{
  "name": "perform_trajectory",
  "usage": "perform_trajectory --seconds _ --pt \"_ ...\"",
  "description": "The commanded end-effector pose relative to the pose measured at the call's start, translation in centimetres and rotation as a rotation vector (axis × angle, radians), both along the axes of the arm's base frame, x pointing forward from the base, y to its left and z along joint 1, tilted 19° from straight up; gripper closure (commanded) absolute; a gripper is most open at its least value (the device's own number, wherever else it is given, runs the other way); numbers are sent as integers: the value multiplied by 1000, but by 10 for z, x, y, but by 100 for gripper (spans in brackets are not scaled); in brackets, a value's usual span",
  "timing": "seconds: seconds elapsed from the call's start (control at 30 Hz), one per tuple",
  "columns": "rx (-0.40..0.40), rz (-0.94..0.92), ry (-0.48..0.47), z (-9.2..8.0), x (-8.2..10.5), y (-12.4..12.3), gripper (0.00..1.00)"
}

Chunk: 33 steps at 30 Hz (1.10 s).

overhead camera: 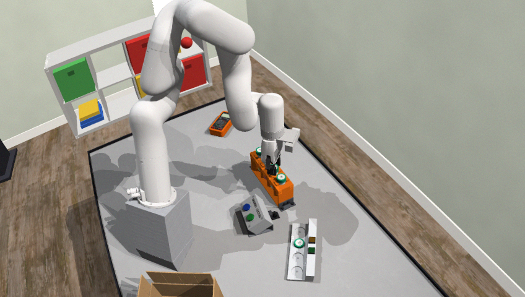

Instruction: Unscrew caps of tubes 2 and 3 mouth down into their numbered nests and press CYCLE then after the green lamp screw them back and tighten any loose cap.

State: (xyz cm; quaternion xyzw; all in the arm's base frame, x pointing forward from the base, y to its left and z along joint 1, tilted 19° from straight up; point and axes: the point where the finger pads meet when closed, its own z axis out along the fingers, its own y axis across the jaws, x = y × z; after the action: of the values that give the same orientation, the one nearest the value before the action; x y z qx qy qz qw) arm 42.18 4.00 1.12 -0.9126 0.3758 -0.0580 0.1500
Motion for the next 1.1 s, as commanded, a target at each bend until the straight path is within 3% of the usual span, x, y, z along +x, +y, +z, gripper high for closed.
perform_trajectory --seconds 0.0,0.53,0.6,0.67,0.97,1.07 --pt "48 -212 47 1 1 -1 54" --pt "215 -915 217 1 1 -1 54" --pt "215 -915 217 1 1 -1 54" --pt "252 -1075 255 1 2 -1 54" --pt "338 -1438 343 1 2 -1 54" --pt "340 -1464 351 1 2 -1 54"
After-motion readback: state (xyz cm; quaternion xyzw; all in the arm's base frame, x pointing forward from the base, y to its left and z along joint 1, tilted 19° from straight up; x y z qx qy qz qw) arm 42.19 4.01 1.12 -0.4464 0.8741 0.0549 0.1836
